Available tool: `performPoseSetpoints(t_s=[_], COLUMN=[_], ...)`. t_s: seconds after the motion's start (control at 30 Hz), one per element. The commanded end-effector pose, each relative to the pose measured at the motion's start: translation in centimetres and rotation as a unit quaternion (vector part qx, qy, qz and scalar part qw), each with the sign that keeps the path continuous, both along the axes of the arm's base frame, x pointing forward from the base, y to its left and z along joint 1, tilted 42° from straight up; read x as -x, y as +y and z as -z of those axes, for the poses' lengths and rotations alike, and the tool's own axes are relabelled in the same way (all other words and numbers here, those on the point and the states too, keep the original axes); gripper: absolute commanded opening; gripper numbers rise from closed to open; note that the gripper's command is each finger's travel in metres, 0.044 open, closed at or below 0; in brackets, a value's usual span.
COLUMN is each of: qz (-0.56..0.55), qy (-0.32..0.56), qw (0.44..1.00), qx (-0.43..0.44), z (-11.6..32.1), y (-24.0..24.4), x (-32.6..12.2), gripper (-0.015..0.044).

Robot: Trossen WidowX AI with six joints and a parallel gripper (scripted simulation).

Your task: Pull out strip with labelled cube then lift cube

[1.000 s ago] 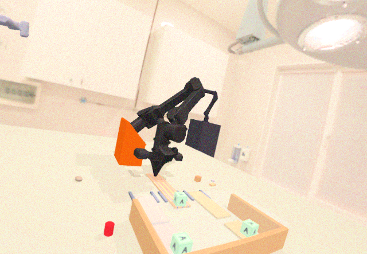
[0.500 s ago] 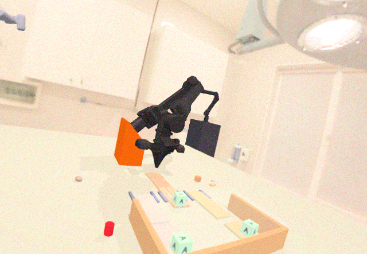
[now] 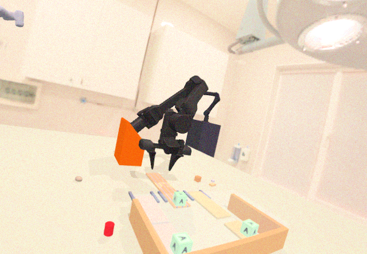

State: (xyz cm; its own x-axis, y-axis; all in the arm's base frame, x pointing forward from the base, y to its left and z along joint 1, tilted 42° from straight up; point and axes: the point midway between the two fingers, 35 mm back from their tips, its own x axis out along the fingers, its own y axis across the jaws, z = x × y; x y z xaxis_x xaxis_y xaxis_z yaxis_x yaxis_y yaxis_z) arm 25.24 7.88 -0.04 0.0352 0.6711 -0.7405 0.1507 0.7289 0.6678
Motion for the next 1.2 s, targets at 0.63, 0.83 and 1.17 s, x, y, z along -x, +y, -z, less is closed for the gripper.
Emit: performPoseSetpoints(t_s=[0.63,0.83,1.17], qz=[0.003,0.003,0.003], qy=[0.000,0.000,-0.002], qw=[1.000,1.000,1.000], qx=[-0.001,-0.001,-0.001], z=[-0.9,-1.1,-1.5], y=[-1.0,-1.3,-1.7], x=[-8.3,-10.4,-14.0], gripper=[0.0440,0.0440,0.0440])
